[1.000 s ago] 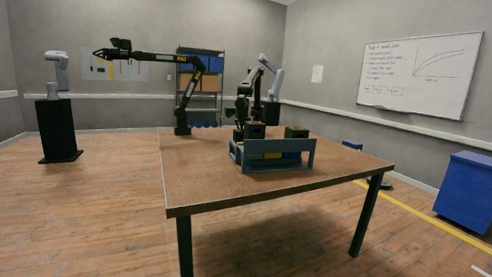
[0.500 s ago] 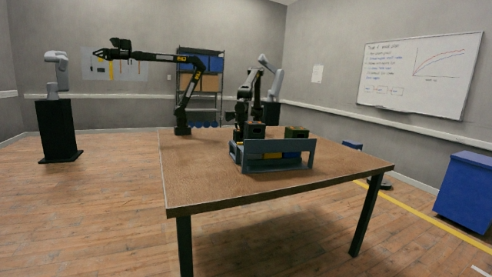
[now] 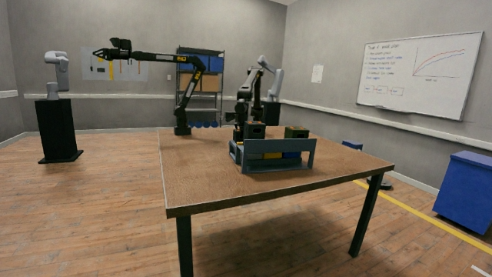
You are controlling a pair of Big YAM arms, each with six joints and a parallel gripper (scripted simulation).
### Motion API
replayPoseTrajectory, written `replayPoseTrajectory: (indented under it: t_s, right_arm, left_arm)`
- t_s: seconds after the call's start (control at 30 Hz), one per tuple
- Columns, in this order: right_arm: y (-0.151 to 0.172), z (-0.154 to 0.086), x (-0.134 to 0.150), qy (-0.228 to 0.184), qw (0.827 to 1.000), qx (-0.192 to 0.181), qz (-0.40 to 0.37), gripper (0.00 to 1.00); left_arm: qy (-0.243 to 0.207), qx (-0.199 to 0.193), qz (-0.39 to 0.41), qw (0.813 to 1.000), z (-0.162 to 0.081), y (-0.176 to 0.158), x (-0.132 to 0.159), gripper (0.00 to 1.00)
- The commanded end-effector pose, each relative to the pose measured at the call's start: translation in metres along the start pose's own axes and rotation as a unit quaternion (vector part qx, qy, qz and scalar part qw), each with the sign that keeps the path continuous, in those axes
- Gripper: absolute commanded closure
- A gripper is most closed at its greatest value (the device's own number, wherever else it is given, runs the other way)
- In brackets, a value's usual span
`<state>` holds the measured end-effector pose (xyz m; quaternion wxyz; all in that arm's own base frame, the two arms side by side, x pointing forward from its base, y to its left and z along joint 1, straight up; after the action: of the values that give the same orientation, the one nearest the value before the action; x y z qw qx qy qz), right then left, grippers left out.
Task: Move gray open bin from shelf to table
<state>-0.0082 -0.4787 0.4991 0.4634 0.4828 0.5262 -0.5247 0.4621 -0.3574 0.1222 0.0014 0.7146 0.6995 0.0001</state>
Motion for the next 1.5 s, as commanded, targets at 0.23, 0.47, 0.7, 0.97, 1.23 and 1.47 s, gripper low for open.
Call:
replayPoseTrajectory:
  t_s: [0.23,0.47,0.7,0.97,1.23,1.47]
  right_arm:
    - [-0.0041,-0.004,-0.0009,-0.01,1.0,0.004,-0.009,0.0]
    - [-0.0041,-0.004,-0.0009,-0.01,1.0,0.004,-0.009,0.0]
    - [-0.0041,-0.004,-0.0009,-0.01,1.0,0.004,-0.009,0.0]
    - [-0.0041,-0.004,-0.0009,-0.01,1.0,0.004,-0.009,0.0]
    - [-0.0041,-0.004,-0.0009,-0.01,1.0,0.004,-0.009,0.0]
    - [-0.0041,-0.004,-0.0009,-0.01,1.0,0.004,-0.009,0.0]
  left_arm:
    - [0.01,0.01,-0.003,1.0,0.0215,-0.001,-0.0013,0.0]
    - [0.006,0.006,-0.002,1.0,0.0178,0.0018,-0.0039,0.0]
    - [0.006,0.005,-0.002,1.0,0.0168,0.0022,-0.0047,0.0]
    - [0.005,0.003,-0.001,1.0,0.0152,0.003,-0.006,0.0]
    - [0.004,0.002,-0.001,1.0,0.014,0.0035,-0.0069,1.0]
    - [0.005,0.005,0.0,1.0,0.0128,0.0028,-0.0062,1.0]
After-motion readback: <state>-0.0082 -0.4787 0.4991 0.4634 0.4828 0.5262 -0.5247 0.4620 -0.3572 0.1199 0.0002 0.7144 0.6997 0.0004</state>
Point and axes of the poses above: on each arm, the point where the finger pads meet when closed, its own z axis out along the fingers, its own y axis across the jaws, x = y × z, the point moved 7 cm from there along -z, back along the fingers, and after that the axes turned 7 degrees about -z, right-handed, at the moved point
